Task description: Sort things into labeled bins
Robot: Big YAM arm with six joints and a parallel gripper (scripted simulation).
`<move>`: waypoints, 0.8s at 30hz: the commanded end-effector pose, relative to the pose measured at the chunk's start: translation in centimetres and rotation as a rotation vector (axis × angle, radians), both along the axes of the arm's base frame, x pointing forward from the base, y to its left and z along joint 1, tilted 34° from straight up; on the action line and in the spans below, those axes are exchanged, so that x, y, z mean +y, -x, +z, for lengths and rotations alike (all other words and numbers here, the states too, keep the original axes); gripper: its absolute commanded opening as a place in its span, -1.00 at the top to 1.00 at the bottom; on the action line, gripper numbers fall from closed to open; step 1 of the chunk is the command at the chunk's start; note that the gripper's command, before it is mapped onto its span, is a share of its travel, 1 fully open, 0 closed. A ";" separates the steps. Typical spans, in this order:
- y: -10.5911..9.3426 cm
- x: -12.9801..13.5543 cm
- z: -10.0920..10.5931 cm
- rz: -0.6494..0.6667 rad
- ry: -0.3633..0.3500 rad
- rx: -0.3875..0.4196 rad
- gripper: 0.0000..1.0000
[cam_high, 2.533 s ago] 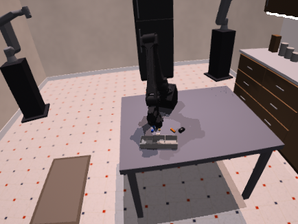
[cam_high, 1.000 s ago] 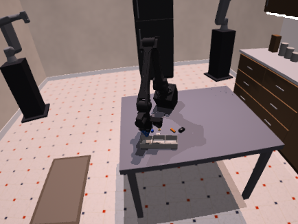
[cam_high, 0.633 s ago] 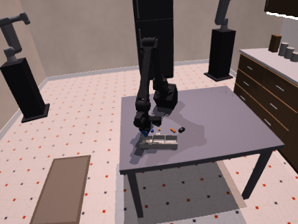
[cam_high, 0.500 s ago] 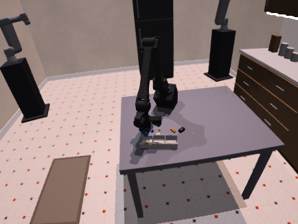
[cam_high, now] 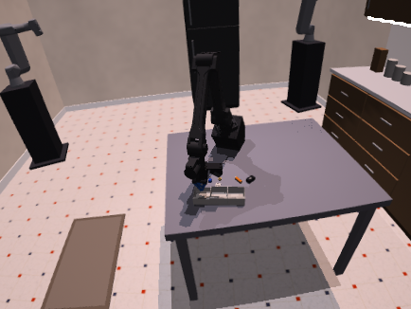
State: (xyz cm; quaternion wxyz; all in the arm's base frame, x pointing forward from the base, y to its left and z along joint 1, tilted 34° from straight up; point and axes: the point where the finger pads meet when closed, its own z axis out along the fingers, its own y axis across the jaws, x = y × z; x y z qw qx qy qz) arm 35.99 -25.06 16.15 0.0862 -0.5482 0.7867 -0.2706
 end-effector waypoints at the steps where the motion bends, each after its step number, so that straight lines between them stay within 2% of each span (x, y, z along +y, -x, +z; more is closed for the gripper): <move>1: -0.9 -0.3 1.8 0.014 0.033 -0.045 0.81; 5: -0.9 -0.5 -0.5 0.012 0.013 -0.015 0.81; 13: -1.5 -1.2 -1.8 0.007 0.013 -0.015 0.81; 17: -1.7 -1.4 -1.9 0.005 0.016 -0.020 0.81; 18: -2.0 -1.7 -0.2 0.004 0.040 -0.055 0.81; 20: -2.1 -1.9 -2.3 0.003 0.018 -0.023 0.81; 24: -1.7 -1.8 -3.3 0.001 0.012 -0.012 0.81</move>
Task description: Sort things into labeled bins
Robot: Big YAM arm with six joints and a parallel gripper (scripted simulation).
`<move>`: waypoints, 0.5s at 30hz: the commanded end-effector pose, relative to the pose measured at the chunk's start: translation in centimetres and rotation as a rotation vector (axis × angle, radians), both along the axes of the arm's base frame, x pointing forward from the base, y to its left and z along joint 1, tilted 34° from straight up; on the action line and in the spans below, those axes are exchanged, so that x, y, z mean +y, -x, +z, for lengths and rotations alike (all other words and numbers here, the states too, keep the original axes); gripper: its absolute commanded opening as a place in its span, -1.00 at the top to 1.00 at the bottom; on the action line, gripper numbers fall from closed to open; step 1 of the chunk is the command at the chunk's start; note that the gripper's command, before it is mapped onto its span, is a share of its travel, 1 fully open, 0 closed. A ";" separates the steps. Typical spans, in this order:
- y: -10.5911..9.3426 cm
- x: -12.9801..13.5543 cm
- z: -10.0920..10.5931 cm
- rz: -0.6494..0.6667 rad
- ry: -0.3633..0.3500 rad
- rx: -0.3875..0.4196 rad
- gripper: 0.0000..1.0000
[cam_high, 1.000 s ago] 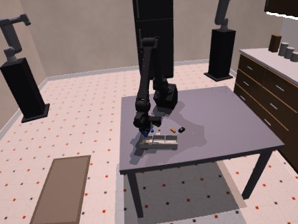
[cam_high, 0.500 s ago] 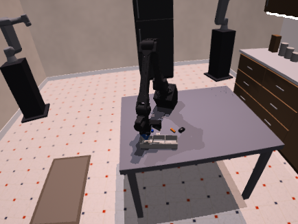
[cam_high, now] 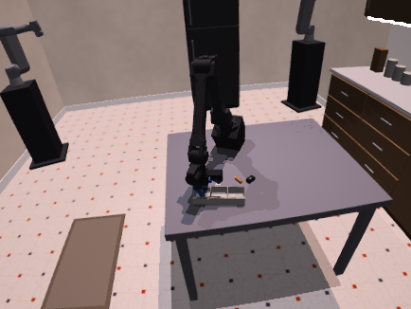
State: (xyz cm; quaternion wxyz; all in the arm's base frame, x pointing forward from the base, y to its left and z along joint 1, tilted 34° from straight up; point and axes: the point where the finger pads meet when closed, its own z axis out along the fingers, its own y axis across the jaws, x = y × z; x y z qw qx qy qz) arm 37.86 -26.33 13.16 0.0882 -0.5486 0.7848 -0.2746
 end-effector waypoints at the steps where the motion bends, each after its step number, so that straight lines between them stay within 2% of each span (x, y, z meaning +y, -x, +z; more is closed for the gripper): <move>1: 0.2 -0.5 1.3 -0.002 0.027 -0.034 0.81; 5: -0.8 -1.1 3.0 0.000 0.046 -0.064 0.81; 8: -0.7 -1.1 2.3 0.000 0.036 -0.050 0.81; 13: -0.7 -1.1 2.2 -0.002 0.036 -0.049 0.81; 14: -0.7 -1.1 2.2 -0.002 0.036 -0.049 0.43; 15: -0.6 -1.1 2.2 -0.002 0.036 -0.049 0.43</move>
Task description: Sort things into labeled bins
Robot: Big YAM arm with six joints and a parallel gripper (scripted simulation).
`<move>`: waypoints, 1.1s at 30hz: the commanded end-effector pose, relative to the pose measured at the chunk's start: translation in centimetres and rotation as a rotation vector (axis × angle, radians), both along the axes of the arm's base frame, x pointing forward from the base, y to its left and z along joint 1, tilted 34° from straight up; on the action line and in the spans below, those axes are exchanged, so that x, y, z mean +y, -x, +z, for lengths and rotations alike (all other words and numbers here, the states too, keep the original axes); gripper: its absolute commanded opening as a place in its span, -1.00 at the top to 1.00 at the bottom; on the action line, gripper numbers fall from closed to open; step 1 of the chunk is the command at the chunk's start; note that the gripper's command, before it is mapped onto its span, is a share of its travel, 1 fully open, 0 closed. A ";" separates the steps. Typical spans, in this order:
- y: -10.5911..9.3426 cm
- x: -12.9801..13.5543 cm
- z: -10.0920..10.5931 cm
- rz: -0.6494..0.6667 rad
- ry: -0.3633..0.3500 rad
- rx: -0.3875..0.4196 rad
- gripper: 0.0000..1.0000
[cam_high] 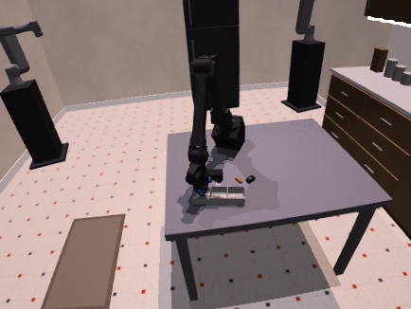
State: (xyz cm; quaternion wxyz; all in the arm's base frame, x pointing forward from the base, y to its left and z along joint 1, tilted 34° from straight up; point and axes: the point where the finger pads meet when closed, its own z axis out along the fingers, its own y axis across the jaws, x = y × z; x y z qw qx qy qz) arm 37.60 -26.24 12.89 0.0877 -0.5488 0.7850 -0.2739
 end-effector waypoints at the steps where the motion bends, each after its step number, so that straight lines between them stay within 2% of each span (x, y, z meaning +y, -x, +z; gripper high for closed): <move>1: -0.9 -1.2 2.4 -0.002 0.036 -0.051 0.43; 16: -0.9 -1.2 2.4 -0.001 0.036 -0.050 0.43; 17: -0.6 -1.0 3.0 -0.001 0.037 -0.051 0.43; 33: 0.1 -0.2 4.8 0.000 0.034 -0.051 0.43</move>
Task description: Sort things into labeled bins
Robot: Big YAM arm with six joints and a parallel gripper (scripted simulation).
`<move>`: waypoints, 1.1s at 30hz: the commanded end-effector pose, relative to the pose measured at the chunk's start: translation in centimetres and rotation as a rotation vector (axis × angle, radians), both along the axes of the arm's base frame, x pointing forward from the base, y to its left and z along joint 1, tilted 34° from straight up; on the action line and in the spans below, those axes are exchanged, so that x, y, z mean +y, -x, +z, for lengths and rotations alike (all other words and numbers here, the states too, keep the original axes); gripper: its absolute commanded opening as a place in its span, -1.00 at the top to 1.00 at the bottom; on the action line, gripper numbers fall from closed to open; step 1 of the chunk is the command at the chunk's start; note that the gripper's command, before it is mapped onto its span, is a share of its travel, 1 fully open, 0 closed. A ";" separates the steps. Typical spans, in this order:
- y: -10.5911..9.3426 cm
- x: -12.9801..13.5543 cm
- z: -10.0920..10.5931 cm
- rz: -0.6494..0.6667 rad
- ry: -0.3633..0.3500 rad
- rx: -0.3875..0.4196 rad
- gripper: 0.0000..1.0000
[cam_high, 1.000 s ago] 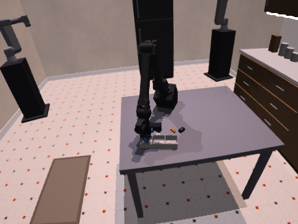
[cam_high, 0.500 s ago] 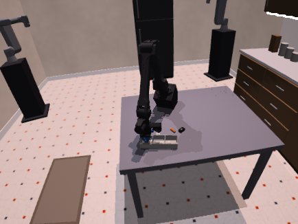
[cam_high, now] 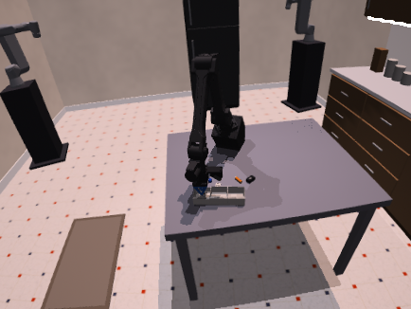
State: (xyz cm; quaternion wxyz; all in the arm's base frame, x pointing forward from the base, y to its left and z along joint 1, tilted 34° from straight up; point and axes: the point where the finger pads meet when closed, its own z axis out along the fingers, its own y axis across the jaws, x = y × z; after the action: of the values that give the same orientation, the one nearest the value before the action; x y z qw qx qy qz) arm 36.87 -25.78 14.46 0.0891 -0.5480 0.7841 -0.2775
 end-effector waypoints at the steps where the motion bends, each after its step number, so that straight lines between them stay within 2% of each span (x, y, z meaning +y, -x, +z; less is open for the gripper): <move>1: -0.6 -0.6 3.4 0.000 0.030 -0.044 0.43; 6: -0.4 -0.3 4.0 0.001 0.029 -0.046 0.43; 11: 0.6 0.9 6.1 0.003 0.029 -0.050 0.43; 14: 0.5 0.9 6.1 0.003 0.029 -0.050 0.43; 15: 0.3 1.0 5.1 0.003 0.013 -0.030 0.43; 17: 0.2 1.0 4.5 0.006 0.007 -0.020 0.43; 18: 0.9 1.5 3.2 0.007 -0.007 0.002 0.43; 19: 1.2 1.6 2.7 0.005 -0.012 0.010 0.43; 20: 1.4 1.6 3.1 0.002 -0.007 0.002 0.43; 21: 0.9 0.9 4.3 0.002 0.015 -0.026 0.43; 23: 0.9 0.9 4.3 0.002 0.015 -0.026 0.43; 28: 4.5 3.0 2.0 -0.183 -0.079 -0.106 0.40; 30: 4.5 3.0 2.0 -0.183 -0.079 -0.106 0.40; 33: 6.5 3.9 0.7 -0.192 -0.081 -0.106 0.40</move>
State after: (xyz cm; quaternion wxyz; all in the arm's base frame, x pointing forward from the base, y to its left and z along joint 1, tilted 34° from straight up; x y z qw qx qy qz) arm 31.31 -21.83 14.17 0.1094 -0.4821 0.8294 -0.2602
